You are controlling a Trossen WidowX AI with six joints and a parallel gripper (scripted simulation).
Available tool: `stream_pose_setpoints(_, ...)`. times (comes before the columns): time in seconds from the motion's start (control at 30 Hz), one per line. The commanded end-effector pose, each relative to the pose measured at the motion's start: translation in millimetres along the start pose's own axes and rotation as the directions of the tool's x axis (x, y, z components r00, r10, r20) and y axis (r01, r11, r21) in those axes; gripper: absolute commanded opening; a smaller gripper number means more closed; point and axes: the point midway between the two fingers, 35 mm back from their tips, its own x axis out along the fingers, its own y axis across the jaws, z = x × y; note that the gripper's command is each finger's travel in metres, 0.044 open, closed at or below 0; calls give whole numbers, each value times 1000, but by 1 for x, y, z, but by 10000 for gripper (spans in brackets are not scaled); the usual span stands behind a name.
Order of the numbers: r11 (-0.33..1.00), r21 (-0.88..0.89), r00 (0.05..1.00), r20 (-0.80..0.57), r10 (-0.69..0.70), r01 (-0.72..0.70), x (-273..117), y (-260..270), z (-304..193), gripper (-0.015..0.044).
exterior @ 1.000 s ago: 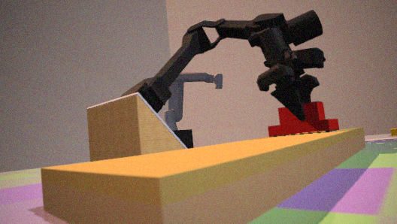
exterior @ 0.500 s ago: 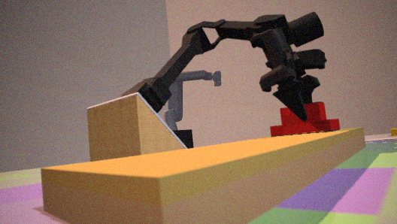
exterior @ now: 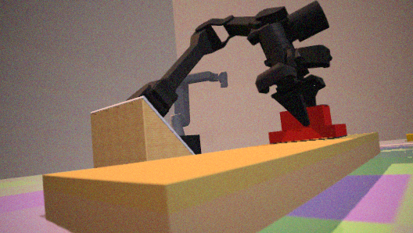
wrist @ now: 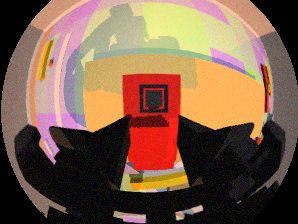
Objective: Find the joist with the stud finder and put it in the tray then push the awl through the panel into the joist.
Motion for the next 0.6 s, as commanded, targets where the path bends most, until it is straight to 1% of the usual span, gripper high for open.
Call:
stream_pose_setpoints(0.0, 1000, 0, 1000, -4, 1, -1, 1, -16, -1, 0)
stream_pose_setpoints(0.57, 1000, 0, 1000, -4, -2, 2, 1, -84, -2, 0)
